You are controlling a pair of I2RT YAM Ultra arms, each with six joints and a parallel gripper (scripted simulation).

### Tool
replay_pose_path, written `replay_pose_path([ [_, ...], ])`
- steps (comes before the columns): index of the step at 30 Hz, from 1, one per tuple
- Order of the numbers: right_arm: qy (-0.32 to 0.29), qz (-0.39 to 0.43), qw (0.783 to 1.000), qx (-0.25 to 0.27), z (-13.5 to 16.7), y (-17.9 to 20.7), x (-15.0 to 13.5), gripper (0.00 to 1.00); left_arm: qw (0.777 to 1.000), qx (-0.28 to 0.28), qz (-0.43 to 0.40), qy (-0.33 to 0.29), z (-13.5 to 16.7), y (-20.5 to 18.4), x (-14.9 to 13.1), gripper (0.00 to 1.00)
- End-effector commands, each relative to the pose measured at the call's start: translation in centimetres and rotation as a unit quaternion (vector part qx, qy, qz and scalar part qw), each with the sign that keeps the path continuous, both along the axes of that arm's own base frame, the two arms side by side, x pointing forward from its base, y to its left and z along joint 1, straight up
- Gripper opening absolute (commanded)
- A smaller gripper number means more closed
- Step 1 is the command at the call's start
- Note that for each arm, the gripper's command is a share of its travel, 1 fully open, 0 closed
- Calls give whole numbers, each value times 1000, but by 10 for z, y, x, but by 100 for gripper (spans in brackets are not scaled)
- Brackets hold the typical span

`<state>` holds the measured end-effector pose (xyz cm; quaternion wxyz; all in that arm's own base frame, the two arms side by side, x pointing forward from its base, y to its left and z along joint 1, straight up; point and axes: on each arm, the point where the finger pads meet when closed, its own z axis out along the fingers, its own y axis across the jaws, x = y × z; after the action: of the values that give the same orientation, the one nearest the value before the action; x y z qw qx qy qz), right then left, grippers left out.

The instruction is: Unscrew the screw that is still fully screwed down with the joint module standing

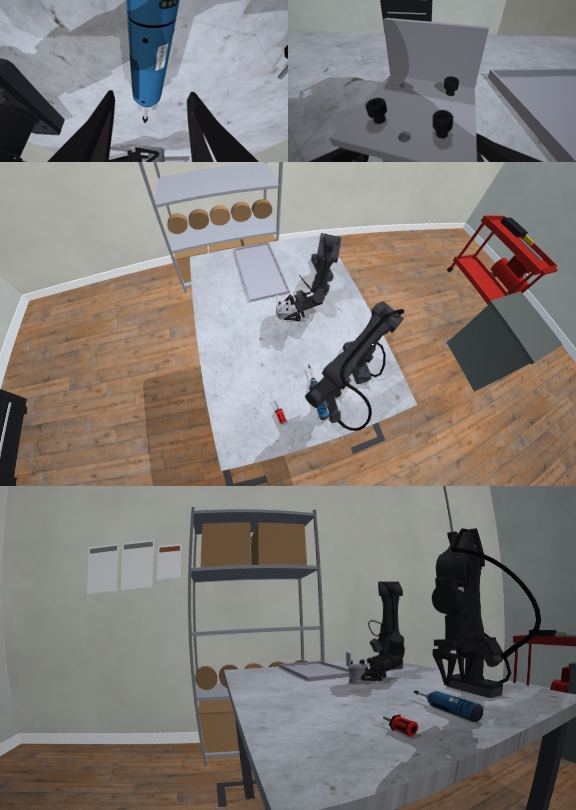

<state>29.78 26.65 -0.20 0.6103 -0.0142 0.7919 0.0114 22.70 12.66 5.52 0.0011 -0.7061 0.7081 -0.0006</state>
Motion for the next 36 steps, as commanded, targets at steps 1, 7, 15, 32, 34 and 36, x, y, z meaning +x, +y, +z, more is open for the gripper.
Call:
replay_pose_path([
  [1,-2,-1,1000,5,3,1,1,86,1000,2,-1,-2,3,1,1,65],
  [7,-2,-1,1000,5,3,1,1,86,1000,2,-1,-2,3,1,1,65],
  [15,-2,-1,1000,5,3,1,1,86,1000,2,-1,-2,3,1,1,65],
  [32,-1,-1,1000,0,7,-3,-15,86,1000,2,-1,-2,3,1,1,65],
  [34,-1,-1,1000,0,8,-4,-18,86,1000,2,-1,-2,3,1,1,65],
  [36,-1,-1,1000,0,9,-3,-21,86,1000,2,-1,-2,3,1,1,65],
])
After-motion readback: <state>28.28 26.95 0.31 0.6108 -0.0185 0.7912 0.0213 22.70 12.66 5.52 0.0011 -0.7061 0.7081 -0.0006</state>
